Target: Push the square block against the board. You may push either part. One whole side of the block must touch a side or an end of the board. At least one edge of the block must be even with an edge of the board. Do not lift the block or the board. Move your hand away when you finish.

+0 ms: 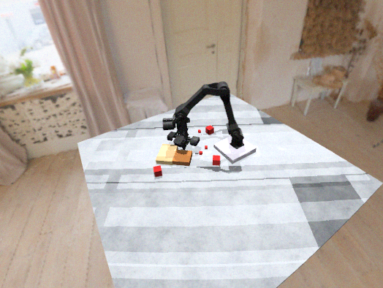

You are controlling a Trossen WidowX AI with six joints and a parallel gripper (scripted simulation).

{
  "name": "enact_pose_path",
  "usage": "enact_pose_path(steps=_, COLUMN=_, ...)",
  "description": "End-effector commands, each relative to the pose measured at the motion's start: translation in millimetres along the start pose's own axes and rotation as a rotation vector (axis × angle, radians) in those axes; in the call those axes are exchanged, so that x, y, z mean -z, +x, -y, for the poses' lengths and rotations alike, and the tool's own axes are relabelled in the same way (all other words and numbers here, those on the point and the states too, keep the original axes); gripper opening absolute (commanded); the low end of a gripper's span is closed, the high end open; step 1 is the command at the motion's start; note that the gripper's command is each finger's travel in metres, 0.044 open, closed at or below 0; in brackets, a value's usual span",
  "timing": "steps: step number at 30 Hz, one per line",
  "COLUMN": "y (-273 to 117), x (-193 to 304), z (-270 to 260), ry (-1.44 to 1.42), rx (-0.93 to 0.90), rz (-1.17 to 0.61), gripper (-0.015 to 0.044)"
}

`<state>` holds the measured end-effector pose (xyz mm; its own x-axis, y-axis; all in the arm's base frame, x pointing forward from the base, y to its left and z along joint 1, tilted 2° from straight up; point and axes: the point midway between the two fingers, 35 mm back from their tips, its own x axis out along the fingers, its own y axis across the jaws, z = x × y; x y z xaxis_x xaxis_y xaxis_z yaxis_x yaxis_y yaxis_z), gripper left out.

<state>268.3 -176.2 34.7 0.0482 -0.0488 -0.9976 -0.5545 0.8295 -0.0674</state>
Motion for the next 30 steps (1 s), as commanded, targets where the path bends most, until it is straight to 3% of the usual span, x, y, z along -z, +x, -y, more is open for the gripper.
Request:
enact_pose_path(steps=1, y=4.8, x=-1.4, z=-0.3, ry=-0.005, rx=-0.002, rz=0.002, gripper=0.0)
enact_pose_path(steps=30, y=4.5, x=-19.2, z=0.9, ry=-0.005, rx=-0.002, rz=0.004, gripper=0.0)
